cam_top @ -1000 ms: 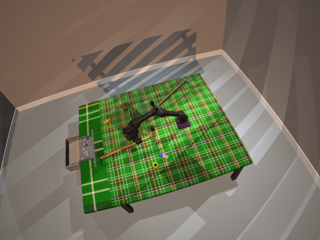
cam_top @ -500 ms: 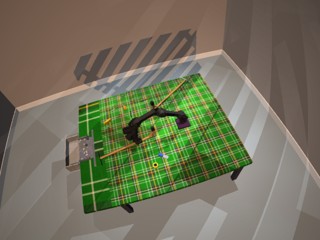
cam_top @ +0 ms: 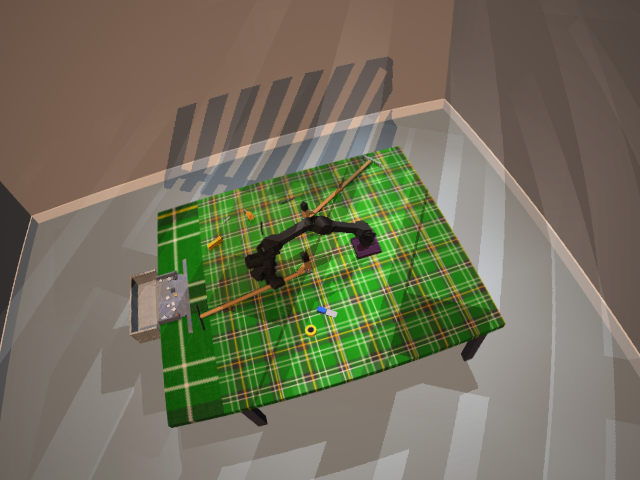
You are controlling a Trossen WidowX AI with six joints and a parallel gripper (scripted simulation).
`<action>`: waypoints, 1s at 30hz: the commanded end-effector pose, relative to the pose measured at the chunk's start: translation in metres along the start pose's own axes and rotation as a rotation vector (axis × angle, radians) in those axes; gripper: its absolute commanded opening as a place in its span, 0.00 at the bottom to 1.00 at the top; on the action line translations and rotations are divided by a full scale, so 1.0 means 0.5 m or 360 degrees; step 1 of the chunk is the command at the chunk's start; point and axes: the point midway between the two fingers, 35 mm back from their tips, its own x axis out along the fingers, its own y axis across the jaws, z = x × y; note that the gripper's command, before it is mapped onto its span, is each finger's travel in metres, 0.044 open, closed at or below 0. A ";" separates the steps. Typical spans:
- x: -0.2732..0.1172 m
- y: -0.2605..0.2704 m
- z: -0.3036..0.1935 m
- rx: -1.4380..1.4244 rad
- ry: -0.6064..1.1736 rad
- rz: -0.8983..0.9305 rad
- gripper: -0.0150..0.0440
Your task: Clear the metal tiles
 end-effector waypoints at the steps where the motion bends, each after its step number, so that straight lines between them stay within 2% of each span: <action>1: 0.000 0.000 0.000 0.0000 0.0000 0.0000 0.25; 23: 0.000 0.000 0.000 0.0000 0.0000 0.0000 0.25; 30: -0.043 0.011 0.008 -0.0009 -0.0062 -0.0054 0.57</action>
